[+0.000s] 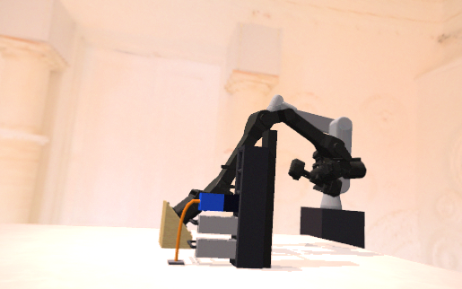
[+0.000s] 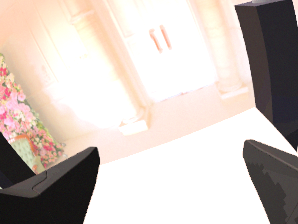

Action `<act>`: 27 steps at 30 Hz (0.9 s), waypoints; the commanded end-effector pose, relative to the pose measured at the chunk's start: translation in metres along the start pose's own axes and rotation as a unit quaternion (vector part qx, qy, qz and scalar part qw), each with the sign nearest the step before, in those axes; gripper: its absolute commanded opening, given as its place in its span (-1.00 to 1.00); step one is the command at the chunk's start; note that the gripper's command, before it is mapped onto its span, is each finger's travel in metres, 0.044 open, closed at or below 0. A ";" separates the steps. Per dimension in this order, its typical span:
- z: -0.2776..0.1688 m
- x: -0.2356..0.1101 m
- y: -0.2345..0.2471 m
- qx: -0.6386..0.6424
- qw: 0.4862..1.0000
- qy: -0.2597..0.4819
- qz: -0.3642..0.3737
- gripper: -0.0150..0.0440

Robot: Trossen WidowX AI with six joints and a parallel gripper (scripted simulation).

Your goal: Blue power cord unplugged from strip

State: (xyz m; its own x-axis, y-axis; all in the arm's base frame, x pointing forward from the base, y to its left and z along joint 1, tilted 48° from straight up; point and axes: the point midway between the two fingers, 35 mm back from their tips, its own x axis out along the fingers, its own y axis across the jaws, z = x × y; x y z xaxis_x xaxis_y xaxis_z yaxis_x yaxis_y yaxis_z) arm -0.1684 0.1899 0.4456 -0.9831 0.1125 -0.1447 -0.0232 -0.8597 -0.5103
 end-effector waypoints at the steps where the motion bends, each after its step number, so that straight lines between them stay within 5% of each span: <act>1: -0.001 0.000 -0.001 0.002 1.000 0.001 -0.001 0.78; 9: -0.055 -0.033 -0.038 0.121 0.986 0.075 -0.092 0.06; 18: -0.139 -0.124 -0.076 0.292 0.909 0.152 -0.258 0.05; 27: -0.208 -0.245 -0.068 0.443 0.768 0.176 -0.427 0.05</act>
State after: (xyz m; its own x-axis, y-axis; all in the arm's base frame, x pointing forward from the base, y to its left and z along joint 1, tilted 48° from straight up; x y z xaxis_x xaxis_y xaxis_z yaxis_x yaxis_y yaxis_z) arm 0.0694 0.3247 0.3590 -0.5273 0.7785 -0.3405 -0.8452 -0.5218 0.1158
